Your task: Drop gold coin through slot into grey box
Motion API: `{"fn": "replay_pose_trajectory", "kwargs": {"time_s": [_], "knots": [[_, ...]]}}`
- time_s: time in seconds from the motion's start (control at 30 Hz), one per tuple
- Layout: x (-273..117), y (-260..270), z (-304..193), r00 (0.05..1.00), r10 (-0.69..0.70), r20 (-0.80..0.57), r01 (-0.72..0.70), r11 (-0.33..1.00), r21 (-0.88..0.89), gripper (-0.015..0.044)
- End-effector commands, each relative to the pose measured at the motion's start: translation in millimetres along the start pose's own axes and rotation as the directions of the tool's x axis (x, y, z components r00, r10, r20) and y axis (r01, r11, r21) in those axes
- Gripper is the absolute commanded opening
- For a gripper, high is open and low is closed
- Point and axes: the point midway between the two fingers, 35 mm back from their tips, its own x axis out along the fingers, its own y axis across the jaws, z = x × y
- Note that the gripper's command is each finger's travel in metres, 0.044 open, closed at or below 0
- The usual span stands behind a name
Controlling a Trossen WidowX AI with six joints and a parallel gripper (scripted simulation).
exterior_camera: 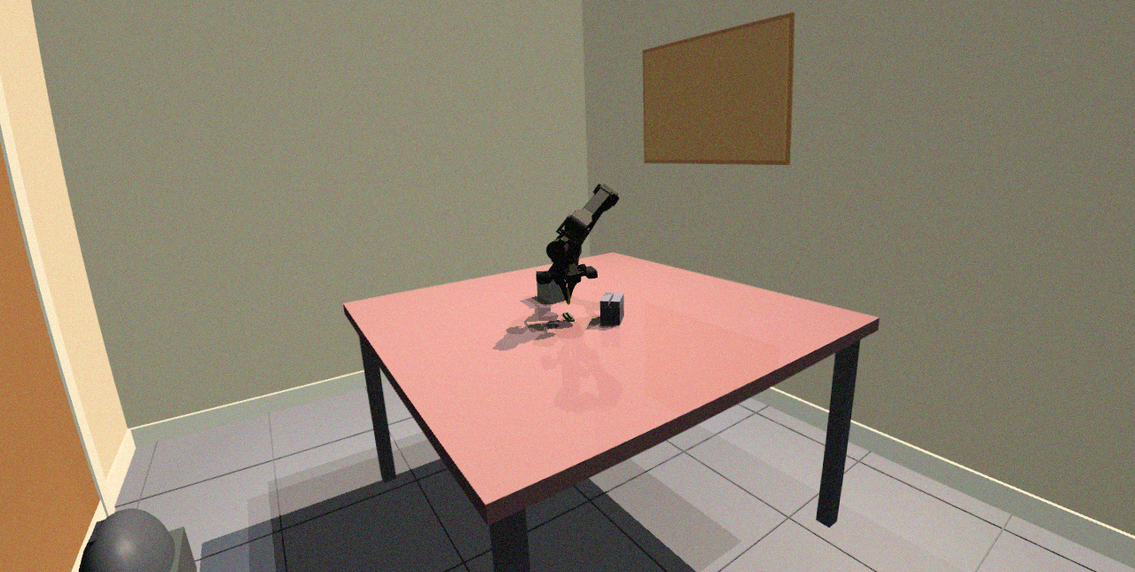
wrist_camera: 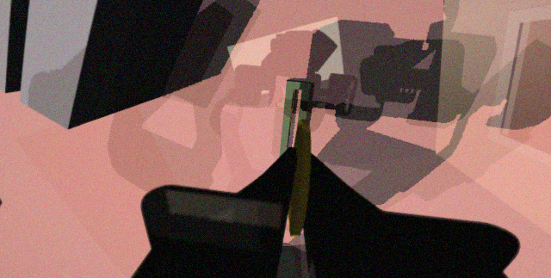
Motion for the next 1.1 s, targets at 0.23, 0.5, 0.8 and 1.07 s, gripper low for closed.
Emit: {"fn": "replay_pose_trajectory", "kwargs": {"time_s": [0.23, 0.5, 0.8, 1.07], "knots": [[-31, 0, -1, 1.000, -0.008, 0.003, 0.008, 1.000, -0.009, 0.0000], [-47, 1, -3, 1.000, -0.006, 0.002, 0.006, 1.000, -0.009, 0.0000], [-48, -1, -6, 1.000, -0.006, 0.002, 0.005, 0.972, 0.235, 0.0000], [-49, -3, -9, 1.000, -0.006, 0.002, 0.005, 0.880, 0.474, 0.0000]]}}
